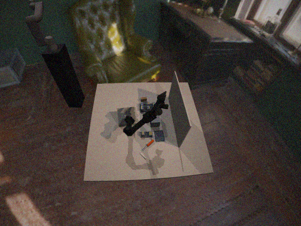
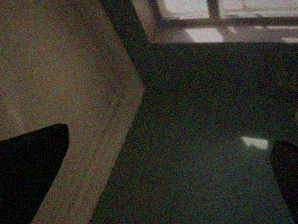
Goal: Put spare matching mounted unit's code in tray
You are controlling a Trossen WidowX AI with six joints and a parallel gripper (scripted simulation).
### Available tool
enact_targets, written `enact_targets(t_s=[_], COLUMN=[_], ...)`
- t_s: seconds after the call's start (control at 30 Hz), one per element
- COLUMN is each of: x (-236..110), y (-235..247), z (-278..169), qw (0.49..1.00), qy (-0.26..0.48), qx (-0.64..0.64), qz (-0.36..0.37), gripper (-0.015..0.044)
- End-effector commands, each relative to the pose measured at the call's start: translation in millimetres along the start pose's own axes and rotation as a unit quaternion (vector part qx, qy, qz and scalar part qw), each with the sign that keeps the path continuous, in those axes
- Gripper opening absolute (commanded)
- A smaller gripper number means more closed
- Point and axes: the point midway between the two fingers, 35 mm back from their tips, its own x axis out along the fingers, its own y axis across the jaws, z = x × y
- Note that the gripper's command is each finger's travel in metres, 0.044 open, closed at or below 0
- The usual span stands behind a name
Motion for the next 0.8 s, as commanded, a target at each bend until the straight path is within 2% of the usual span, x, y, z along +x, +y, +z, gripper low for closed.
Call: enact_targets(t_s=[0.0, 0.23, 0.43, 0.63, 0.77], x=[22.1, 44.9, 32.4, 2.6, -29.8], y=[-47.4, -159.0, -249.7, -320.4, -365.6], z=[8.4, 18.3, 23.3, 26.0, 31.0], qw=[0.995, 0.947, 0.861, 0.737, 0.594], qy=[-0.012, -0.011, 0.026, 0.092, 0.175], qx=[-0.005, -0.032, -0.078, -0.133, -0.191], qz=[-0.098, -0.319, -0.501, -0.656, -0.761], gripper=[0.044, 0.044, 0.044, 0.044, 0.044])
